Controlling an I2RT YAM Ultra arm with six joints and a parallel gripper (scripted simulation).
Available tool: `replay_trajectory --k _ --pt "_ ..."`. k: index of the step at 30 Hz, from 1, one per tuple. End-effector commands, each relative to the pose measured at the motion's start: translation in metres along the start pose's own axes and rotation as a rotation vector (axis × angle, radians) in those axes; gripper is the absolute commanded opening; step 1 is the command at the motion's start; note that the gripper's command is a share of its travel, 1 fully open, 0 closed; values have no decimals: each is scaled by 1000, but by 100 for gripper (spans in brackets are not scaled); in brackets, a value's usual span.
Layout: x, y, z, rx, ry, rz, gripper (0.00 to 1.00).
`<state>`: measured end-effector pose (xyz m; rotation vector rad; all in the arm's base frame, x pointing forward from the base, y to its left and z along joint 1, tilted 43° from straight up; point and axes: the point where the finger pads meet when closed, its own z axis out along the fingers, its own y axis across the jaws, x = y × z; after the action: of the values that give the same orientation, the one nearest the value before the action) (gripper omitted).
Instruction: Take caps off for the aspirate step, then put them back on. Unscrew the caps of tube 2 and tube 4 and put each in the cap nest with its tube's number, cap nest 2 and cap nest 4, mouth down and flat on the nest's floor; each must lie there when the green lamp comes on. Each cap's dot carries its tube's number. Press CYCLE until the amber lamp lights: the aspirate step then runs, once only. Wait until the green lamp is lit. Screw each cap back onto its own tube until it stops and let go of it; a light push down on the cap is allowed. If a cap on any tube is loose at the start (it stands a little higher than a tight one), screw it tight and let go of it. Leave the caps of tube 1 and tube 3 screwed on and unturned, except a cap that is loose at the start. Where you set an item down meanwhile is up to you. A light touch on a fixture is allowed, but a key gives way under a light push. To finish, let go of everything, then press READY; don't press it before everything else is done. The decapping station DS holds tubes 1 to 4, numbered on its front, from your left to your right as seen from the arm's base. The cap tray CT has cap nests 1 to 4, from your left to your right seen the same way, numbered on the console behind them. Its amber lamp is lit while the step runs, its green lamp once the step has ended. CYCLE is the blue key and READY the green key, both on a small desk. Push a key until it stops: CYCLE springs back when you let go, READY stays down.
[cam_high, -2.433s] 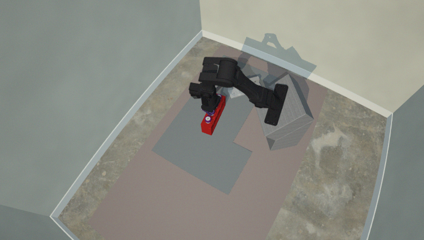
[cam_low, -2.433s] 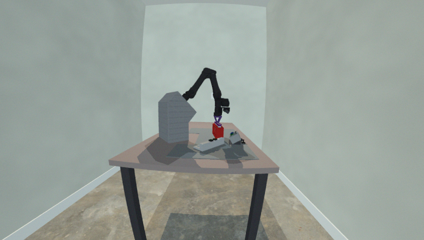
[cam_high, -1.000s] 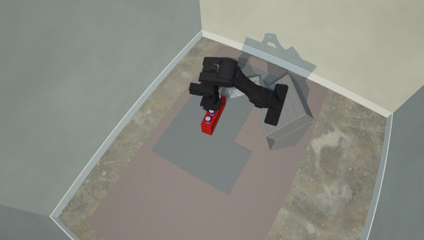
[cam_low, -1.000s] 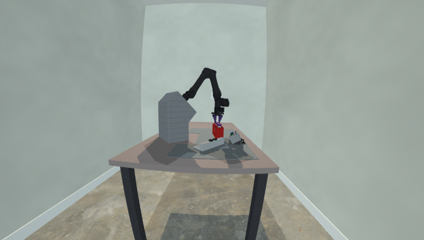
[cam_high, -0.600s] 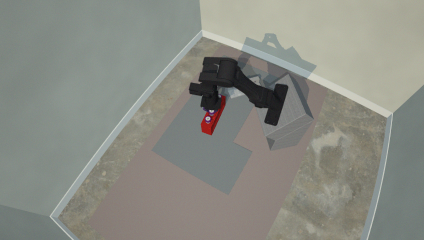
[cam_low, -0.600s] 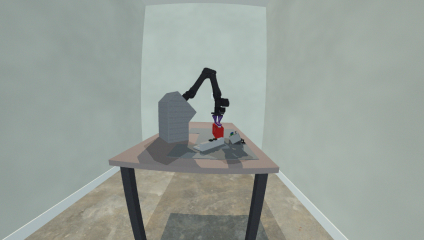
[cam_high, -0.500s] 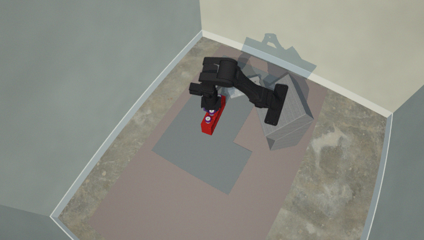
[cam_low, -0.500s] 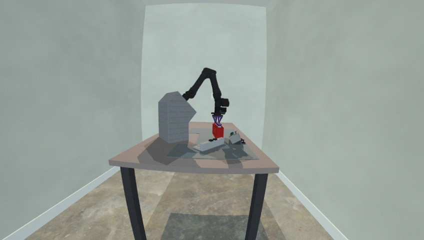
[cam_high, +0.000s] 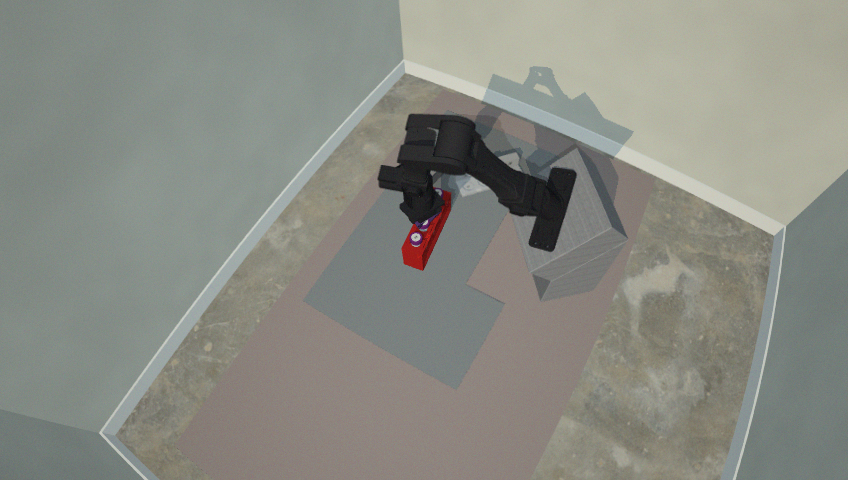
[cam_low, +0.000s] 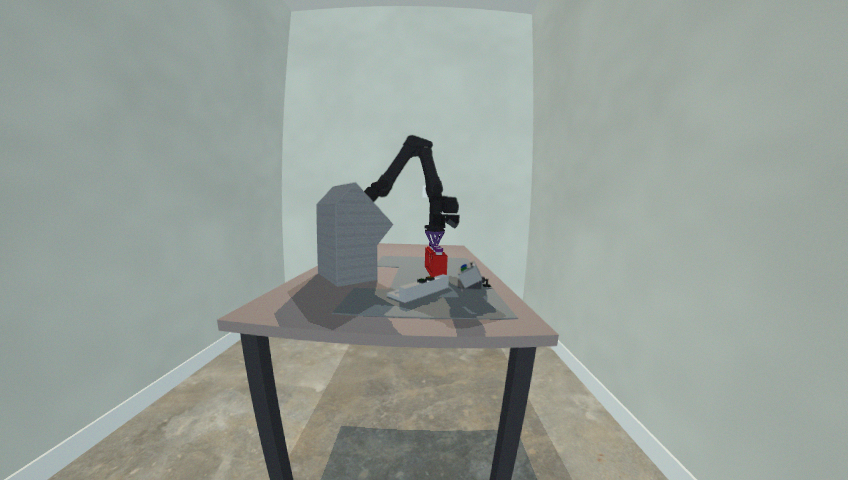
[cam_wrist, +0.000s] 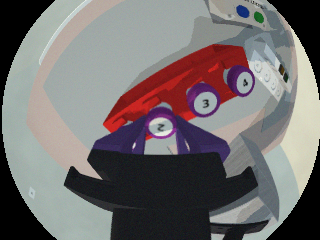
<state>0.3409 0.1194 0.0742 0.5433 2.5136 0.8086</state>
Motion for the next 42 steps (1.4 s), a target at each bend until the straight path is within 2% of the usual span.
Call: replay_trajectory --k 1,11,13,28,30,42 --pt "-2 1 -2 -3 -9 -232 0" --pt "-2 1 -2 -1 -10 -732 0" --pt "-2 1 -2 -1 -10 -732 0" --pt "-2 1 -3 3 -10 -1482 0" --pt "-2 1 -3 3 -10 -1482 0" --pt "-2 1 -3 6 -9 -2082 0"
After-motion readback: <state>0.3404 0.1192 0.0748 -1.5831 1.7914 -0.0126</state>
